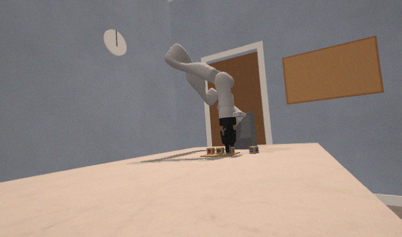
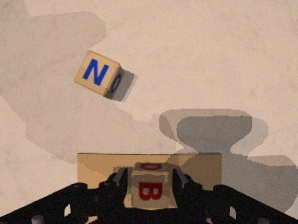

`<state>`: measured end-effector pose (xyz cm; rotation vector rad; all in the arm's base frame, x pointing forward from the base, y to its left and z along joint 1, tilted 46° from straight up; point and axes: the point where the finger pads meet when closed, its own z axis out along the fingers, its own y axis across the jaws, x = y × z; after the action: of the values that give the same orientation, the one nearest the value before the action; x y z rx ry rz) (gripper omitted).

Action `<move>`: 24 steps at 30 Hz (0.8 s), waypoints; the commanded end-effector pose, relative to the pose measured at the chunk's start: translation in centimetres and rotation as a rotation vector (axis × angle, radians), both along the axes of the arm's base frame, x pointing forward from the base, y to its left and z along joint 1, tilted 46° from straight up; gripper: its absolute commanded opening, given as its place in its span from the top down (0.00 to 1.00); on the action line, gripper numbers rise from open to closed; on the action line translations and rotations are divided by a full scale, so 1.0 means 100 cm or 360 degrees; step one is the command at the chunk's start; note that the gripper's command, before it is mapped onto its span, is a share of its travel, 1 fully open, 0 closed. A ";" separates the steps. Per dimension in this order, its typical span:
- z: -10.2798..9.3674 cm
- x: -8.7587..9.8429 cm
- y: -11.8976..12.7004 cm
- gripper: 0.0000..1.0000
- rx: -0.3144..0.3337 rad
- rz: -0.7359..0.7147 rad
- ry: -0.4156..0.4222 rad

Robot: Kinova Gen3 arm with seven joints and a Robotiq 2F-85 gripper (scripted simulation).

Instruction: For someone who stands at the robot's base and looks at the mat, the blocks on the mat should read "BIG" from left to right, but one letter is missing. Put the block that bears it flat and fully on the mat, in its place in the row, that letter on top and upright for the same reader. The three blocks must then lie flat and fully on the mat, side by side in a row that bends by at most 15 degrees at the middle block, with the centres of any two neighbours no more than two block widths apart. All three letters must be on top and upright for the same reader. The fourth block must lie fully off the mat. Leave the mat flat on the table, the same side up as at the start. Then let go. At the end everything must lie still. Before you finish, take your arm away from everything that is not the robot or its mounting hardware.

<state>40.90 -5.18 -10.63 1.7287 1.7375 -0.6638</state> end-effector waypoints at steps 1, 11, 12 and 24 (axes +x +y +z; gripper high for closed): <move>0.001 0.001 0.002 0.54 0.0002 0.0002 -0.0002; 0.020 -0.001 0.021 0.54 0.0002 0.0002 -0.0002; 0.024 -0.002 0.025 0.54 0.0002 0.0002 -0.0002; 0.058 -0.005 0.059 0.54 0.0002 0.0002 -0.0002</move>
<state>40.01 -0.14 -5.60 1.7303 1.7363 -0.6825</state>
